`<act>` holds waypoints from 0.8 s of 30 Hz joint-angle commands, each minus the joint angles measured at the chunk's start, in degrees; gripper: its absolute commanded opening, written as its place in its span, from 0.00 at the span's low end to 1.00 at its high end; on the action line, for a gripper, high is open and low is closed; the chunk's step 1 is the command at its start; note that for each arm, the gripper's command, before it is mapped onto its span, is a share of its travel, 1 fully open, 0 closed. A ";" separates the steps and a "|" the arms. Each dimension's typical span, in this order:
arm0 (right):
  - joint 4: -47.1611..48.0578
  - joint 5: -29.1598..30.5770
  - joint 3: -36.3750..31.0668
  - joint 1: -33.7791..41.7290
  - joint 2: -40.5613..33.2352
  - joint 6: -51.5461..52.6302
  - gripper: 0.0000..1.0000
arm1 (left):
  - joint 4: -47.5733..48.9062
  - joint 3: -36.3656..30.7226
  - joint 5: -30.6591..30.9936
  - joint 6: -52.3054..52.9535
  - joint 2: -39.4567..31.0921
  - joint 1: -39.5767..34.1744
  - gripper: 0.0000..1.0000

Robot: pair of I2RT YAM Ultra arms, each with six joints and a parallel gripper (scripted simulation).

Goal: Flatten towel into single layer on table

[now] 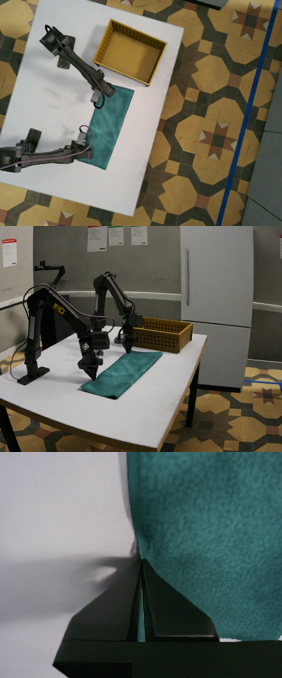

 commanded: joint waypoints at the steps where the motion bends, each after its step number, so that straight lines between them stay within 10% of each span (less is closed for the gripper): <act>1: -1.56 -0.48 -1.50 0.14 0.26 0.51 0.00 | -1.18 0.39 0.12 0.72 1.25 0.75 0.01; 24: -7.05 -0.64 3.66 1.62 -2.76 2.26 0.00 | -9.91 4.30 0.95 -1.19 -3.01 -0.99 0.00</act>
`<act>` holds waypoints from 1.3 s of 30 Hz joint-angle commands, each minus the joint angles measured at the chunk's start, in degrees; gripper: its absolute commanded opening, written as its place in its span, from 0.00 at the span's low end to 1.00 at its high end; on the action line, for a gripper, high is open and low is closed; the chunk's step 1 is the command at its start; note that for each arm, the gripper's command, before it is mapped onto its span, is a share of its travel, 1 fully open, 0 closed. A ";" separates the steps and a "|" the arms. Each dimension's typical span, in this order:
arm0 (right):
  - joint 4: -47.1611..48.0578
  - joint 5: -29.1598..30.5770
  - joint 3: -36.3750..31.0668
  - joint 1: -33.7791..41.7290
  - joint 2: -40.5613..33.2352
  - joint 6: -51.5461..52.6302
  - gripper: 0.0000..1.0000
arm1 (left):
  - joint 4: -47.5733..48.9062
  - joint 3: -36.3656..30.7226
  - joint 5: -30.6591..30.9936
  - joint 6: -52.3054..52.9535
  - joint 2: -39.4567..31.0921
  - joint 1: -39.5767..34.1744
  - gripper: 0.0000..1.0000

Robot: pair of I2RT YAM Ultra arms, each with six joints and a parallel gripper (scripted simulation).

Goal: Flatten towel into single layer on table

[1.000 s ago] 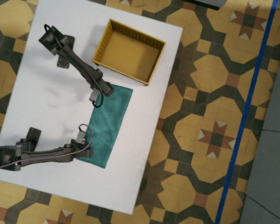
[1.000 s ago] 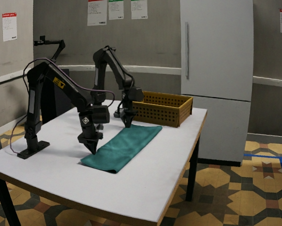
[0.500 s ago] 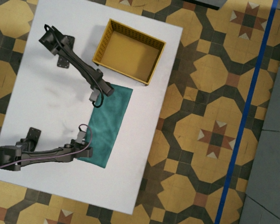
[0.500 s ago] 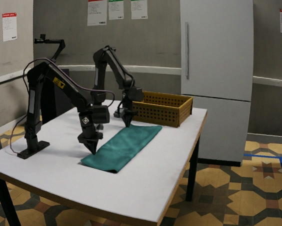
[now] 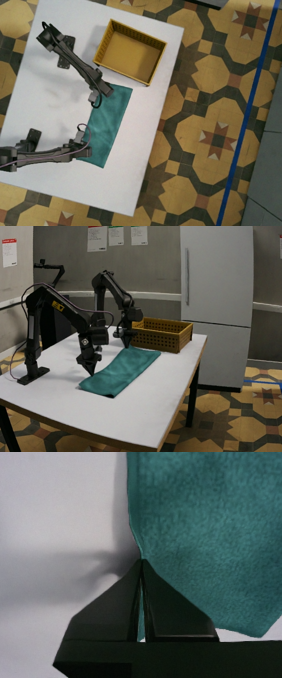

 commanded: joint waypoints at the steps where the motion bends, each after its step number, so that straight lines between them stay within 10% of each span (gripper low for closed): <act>1: -1.73 -0.62 2.11 -0.13 -0.46 0.66 0.00 | -2.25 0.71 0.89 -0.68 0.19 -0.20 0.00; 39: -4.69 -2.68 -4.96 4.25 -15.02 16.59 0.00 | -4.01 5.85 3.32 -7.75 -4.14 5.77 0.00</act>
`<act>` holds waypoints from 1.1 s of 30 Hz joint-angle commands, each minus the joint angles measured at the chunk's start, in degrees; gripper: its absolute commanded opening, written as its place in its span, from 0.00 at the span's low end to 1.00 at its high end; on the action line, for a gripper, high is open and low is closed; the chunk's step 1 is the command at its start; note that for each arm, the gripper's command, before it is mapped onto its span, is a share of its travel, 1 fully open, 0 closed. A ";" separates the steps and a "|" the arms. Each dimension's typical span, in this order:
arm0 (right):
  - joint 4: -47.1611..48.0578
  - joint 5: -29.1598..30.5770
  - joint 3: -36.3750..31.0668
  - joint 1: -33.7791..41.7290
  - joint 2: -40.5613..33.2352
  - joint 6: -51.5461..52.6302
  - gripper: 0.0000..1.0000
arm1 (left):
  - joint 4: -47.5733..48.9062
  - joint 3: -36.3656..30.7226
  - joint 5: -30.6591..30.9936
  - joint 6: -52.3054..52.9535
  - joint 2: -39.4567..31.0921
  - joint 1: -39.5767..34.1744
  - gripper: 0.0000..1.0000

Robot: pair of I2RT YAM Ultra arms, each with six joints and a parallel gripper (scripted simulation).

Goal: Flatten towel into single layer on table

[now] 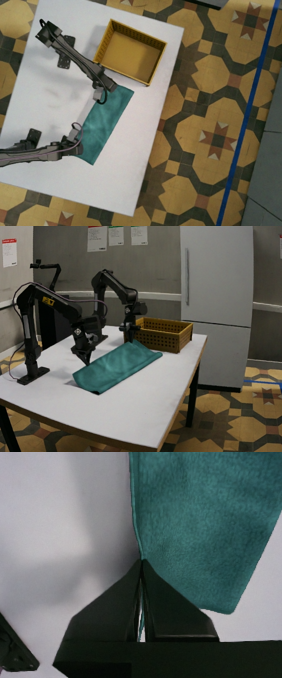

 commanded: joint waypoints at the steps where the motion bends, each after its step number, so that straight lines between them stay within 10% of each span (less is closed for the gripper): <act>1: -1.47 -1.11 -1.24 1.09 -3.25 4.66 0.00 | -1.46 2.55 1.15 -2.80 -1.99 1.20 0.00; 33: -10.96 3.69 9.25 26.17 -23.74 49.24 0.00 | -5.61 22.18 -1.82 -40.23 -3.38 3.45 0.00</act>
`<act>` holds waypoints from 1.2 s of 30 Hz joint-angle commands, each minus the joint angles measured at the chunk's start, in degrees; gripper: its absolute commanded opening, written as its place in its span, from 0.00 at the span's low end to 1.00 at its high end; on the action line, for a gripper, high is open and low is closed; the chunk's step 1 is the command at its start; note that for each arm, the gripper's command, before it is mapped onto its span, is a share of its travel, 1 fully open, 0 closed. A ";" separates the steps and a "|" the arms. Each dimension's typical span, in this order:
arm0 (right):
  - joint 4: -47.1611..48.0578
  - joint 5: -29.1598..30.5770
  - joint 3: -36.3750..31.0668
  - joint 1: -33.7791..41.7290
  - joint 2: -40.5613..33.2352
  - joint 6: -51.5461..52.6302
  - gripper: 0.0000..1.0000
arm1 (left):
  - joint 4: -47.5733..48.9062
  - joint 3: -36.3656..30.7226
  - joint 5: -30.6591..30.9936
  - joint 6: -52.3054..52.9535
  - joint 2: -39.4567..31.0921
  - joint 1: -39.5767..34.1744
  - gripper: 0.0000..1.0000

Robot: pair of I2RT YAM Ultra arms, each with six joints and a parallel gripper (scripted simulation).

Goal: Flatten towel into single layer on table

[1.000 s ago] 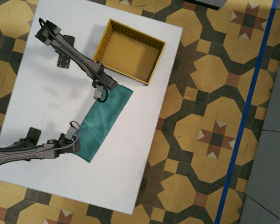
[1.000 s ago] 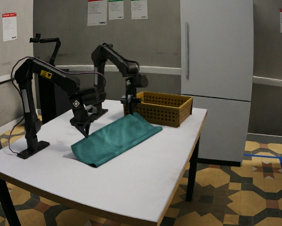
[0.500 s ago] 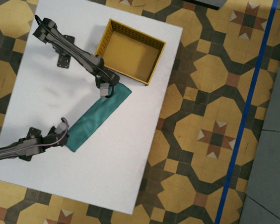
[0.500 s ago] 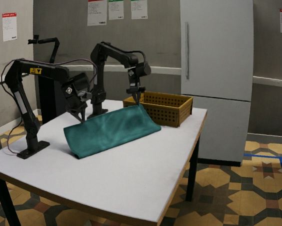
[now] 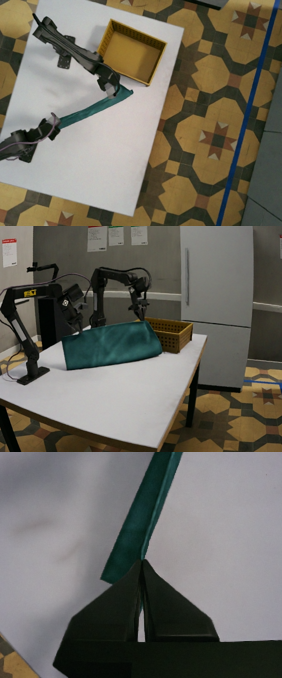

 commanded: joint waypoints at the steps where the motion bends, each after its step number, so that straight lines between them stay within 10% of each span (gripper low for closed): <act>1: -2.23 1.87 3.77 2.89 -1.66 6.05 0.00 | -0.33 3.64 -1.94 -6.79 0.44 -0.76 0.00; 36: -4.65 6.28 15.03 15.63 2.25 18.78 0.00 | -2.46 16.19 -8.89 -25.87 3.03 -3.34 0.00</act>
